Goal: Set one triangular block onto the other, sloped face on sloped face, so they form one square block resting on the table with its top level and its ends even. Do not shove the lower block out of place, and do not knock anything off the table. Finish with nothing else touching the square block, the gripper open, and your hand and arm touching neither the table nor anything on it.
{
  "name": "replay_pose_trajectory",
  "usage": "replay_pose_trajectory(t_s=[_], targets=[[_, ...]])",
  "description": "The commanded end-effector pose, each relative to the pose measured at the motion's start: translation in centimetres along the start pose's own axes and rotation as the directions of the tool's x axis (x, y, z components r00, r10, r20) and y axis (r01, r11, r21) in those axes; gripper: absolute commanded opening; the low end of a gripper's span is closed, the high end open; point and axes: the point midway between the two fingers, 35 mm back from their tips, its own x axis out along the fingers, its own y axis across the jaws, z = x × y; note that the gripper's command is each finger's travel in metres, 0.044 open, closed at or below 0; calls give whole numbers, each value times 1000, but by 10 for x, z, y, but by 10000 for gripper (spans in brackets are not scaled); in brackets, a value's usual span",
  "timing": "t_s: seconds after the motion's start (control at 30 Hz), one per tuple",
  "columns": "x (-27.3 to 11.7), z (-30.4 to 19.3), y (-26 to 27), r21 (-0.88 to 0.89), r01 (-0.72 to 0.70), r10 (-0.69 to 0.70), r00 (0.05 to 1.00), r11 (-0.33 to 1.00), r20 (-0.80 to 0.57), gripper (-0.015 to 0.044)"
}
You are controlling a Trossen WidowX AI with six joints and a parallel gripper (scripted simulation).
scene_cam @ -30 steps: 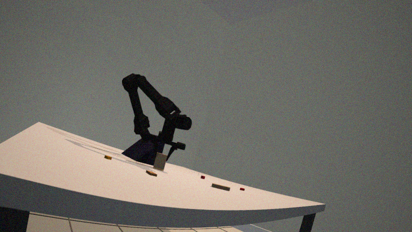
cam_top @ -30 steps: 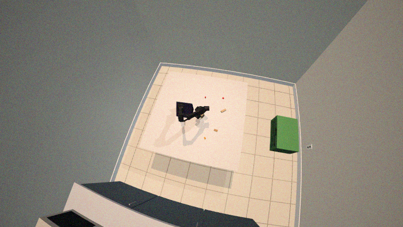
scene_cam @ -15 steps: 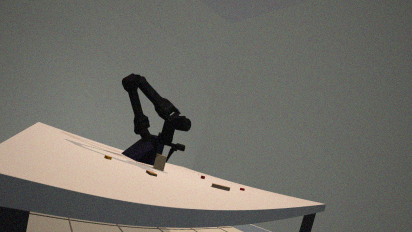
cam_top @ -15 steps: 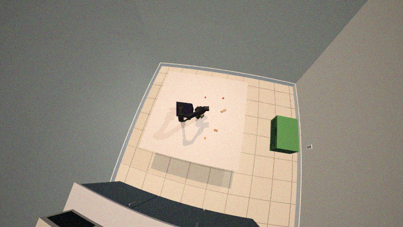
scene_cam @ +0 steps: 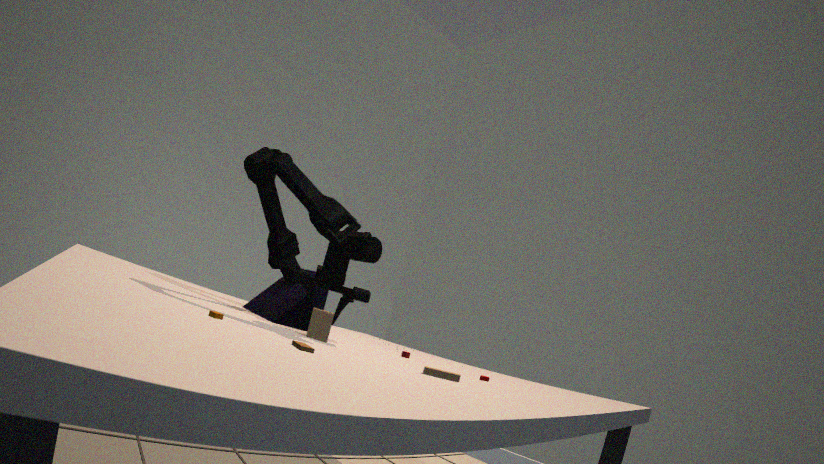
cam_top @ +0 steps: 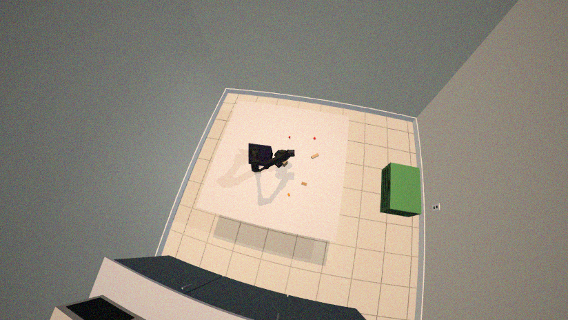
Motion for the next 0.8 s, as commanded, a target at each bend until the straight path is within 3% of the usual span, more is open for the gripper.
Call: replay_pose_trajectory(t_s=[0.0,0.47,0.77], targets=[[0,0,0,-4,-2,2,1000,1000,-4,0],[1,0,0,-4,-1,1,1000,1000,-6,0],[1,0,0,-1,-1,1,1000,1000,-1,236]])
